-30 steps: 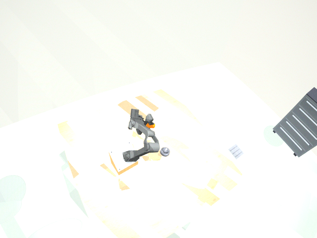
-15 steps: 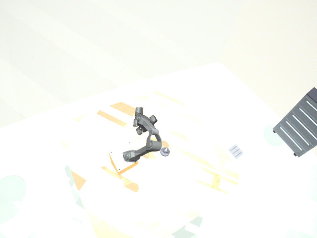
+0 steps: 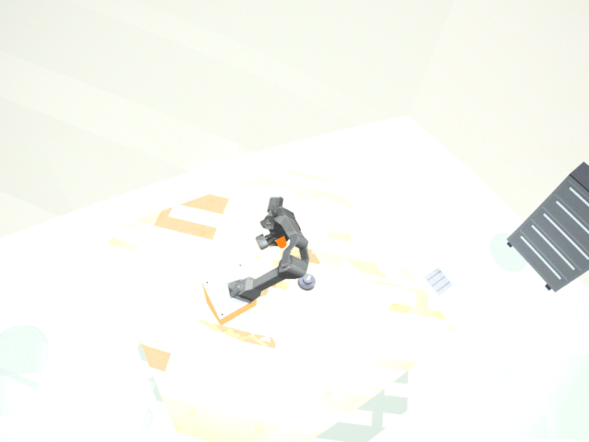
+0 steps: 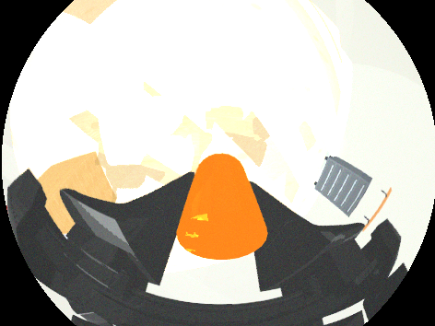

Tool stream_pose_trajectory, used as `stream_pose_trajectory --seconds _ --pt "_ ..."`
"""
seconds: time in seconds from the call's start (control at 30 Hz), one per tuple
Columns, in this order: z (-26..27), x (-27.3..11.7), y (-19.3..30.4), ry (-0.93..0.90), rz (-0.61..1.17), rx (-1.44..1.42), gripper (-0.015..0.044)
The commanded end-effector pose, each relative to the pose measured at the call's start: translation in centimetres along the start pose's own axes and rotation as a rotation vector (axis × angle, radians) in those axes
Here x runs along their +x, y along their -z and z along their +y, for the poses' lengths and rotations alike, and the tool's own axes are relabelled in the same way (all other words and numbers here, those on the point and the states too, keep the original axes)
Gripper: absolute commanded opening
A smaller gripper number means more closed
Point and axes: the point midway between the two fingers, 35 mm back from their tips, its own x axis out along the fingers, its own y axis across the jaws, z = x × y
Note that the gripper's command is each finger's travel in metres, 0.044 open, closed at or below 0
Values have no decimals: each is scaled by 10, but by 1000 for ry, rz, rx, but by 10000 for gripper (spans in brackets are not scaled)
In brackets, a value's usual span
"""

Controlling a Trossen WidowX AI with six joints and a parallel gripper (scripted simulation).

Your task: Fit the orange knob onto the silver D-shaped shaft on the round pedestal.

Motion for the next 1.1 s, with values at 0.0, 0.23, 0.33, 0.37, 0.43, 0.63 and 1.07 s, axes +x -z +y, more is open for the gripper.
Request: stream_pose_trajectory --seconds 0.0,0.23,0.33,0.37,0.43,0.63,1.07 --pt "-1 7 -1 -104 -7 6 0" --pt "-2 23 -1 -284 -6 6 0" --pt "-2 27 -1 -305 -7 7 0" --pt "-1 30 -1 -306 -8 7 0" --pt "0 38 -2 -307 -9 7 0" --pt "6 70 -6 -312 -13 9 0" --pt "25 136 -9 -322 -7 13 0"
